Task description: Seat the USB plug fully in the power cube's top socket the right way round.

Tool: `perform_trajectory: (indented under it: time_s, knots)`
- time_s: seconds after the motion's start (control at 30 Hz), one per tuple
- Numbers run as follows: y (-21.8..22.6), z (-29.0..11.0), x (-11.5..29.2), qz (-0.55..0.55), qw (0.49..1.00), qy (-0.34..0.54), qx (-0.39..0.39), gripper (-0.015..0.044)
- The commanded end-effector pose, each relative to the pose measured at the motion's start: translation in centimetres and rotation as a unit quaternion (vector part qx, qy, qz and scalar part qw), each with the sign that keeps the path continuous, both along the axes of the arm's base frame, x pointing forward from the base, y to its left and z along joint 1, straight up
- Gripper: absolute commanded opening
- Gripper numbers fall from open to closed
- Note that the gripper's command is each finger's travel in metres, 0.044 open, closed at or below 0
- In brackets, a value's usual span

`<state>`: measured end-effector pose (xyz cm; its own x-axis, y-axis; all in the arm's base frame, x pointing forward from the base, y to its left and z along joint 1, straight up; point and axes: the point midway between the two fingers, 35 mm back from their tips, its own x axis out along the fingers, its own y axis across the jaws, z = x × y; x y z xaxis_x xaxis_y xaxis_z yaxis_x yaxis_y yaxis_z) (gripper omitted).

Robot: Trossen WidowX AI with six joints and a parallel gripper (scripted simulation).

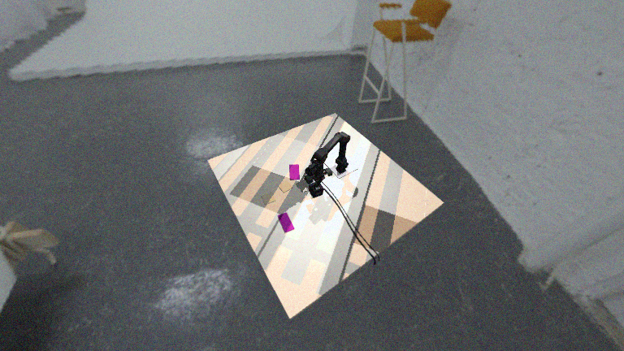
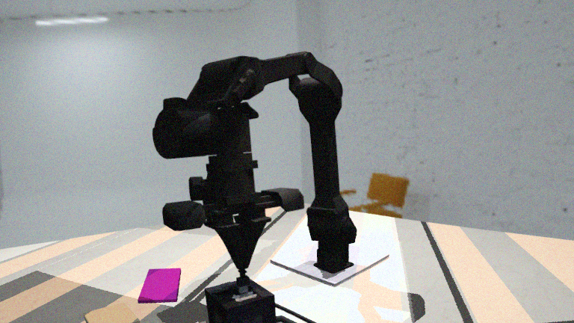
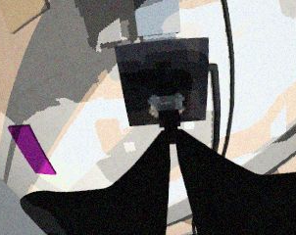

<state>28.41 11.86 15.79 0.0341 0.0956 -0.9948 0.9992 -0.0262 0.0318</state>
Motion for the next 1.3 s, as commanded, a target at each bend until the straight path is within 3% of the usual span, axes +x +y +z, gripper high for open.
perform_trajectory:
  time_s: [0.0, 1.27]
  knots:
    - [0.08, -0.01, 0.01, 0.002, 1.0, -0.001, 0.003, 0.0]
    - [0.09, -0.47, 0.03, 0.002, 1.0, -0.001, 0.003, 0.0]
